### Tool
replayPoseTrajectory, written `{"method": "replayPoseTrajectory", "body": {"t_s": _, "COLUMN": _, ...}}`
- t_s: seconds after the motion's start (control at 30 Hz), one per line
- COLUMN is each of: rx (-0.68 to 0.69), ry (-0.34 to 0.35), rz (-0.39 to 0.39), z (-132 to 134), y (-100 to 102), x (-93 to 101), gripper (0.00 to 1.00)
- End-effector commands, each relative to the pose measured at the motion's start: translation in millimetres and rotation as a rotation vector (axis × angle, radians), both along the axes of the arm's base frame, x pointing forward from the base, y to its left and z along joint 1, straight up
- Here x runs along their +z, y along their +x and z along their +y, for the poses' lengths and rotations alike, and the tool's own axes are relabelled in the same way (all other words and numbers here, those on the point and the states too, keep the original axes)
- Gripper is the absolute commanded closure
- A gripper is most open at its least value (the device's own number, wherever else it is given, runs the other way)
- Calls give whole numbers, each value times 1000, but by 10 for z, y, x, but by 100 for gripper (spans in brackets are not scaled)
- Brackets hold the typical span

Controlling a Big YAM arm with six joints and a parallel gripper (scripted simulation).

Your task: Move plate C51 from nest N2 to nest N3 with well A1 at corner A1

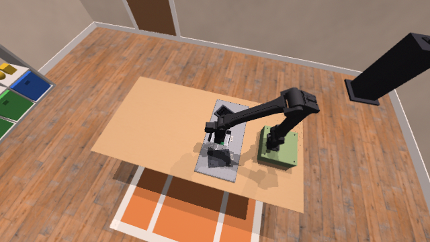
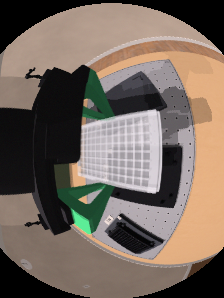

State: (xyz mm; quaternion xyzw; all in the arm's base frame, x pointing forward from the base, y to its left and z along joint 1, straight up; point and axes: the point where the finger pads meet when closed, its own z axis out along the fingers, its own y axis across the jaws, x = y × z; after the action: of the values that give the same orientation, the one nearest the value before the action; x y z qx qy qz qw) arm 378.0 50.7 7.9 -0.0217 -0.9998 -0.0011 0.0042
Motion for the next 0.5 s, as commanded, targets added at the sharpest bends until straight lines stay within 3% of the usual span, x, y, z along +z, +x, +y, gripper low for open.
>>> {"method": "replayPoseTrajectory", "body": {"t_s": 0.0, "rx": 9, "ry": 7, "rz": -80, "z": -148, "y": 240, "x": 207, "gripper": 100}}
{"method": "replayPoseTrajectory", "body": {"t_s": 0.13, "rx": 9, "ry": 6, "rz": -97, "z": -281, "y": 369, "x": 254, "gripper": 100}}
{"method": "replayPoseTrajectory", "body": {"t_s": 0.4, "rx": 9, "ry": 1, "rz": -57, "z": -502, "y": 312, "x": 112, "gripper": 100}}
{"method": "replayPoseTrajectory", "body": {"t_s": 0.47, "rx": 9, "ry": 0, "rz": -66, "z": -585, "y": 375, "x": 149, "gripper": 100}}
